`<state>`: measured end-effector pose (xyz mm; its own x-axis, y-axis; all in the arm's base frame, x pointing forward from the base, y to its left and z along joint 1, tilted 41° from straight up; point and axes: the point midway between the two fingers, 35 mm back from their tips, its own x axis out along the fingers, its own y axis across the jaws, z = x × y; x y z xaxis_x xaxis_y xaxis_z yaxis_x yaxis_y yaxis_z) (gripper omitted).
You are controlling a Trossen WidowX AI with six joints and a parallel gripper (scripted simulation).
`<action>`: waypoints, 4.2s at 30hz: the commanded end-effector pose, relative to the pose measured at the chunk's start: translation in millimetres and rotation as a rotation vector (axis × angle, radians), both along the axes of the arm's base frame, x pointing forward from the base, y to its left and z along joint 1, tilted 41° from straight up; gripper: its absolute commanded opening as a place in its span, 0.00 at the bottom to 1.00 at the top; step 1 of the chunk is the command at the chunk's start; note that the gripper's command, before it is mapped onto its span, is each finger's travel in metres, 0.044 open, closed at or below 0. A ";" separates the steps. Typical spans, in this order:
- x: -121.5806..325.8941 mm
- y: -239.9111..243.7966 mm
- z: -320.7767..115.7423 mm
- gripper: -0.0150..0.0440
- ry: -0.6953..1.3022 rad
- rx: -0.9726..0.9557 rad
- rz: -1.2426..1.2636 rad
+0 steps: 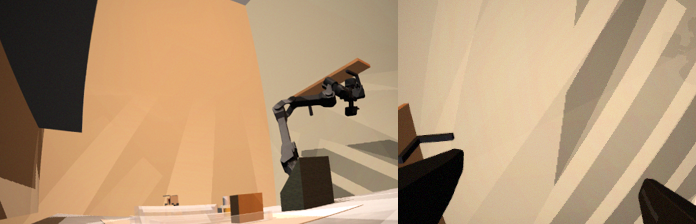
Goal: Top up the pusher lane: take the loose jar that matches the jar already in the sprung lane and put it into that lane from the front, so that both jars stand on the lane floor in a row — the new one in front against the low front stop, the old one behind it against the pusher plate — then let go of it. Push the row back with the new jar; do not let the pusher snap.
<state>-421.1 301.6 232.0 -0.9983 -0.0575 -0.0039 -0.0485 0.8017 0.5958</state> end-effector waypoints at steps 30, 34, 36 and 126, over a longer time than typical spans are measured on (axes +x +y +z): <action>349.9 196.6 -138.0 1.00 -0.701 0.077 -0.968; 410.6 190.4 -158.7 1.00 -0.854 0.037 -1.049; 443.2 182.7 -169.5 1.00 -0.940 0.008 -1.084; 697.2 -354.0 -289.3 0.82 -1.647 -1.026 0.016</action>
<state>277.4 -51.3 -56.2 -0.0505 -0.6525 -0.7561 0.0158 0.7564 -0.6539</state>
